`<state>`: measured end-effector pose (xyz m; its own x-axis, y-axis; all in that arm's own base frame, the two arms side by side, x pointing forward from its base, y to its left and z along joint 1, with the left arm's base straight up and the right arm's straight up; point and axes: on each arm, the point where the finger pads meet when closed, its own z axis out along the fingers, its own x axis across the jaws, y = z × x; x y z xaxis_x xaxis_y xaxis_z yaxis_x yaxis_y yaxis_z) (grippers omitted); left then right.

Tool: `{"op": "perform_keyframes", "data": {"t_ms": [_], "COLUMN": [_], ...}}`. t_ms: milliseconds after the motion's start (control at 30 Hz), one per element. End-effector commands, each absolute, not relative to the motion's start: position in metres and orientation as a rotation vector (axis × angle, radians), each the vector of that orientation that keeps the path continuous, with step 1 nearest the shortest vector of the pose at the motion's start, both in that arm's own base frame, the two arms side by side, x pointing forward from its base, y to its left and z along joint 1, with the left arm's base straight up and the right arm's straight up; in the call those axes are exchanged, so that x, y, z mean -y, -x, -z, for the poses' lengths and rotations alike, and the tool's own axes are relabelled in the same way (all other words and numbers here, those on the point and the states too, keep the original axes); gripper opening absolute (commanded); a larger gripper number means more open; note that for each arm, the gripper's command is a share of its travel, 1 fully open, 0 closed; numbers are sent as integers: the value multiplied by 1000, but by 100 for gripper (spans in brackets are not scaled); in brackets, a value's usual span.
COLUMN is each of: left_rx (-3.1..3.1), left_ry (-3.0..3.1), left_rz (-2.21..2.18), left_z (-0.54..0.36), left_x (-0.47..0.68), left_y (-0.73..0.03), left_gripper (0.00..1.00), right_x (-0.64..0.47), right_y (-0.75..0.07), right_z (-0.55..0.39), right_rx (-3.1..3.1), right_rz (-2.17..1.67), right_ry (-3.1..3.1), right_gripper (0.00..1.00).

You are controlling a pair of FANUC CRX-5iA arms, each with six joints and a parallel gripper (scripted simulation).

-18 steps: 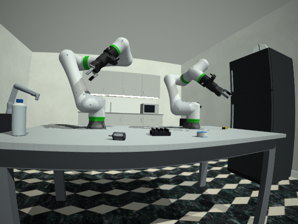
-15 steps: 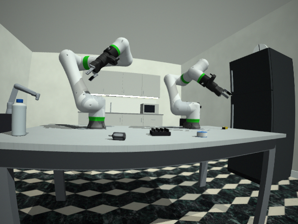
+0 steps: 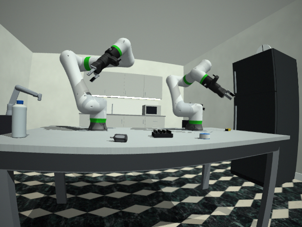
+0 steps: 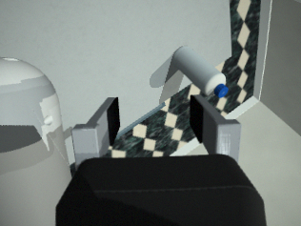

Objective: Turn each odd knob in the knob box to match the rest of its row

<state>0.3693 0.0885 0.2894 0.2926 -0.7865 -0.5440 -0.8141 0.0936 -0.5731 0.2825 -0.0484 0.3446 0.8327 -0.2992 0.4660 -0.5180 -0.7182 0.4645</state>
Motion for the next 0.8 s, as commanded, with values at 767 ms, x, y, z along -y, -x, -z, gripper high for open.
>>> {"op": "perform_keyframes", "data": {"t_ms": [767], "left_rx": [-1476], "left_ry": [1672], "left_rz": [-38], "left_z": [-290], "left_x": [-88], "left_y": [-370], "left_gripper": [100], "right_x": [55], "right_y": [-281], "right_z": [-344], "right_rx": [583], "right_rz": [-427], "right_ry": [-2418], "right_gripper": [100]}}
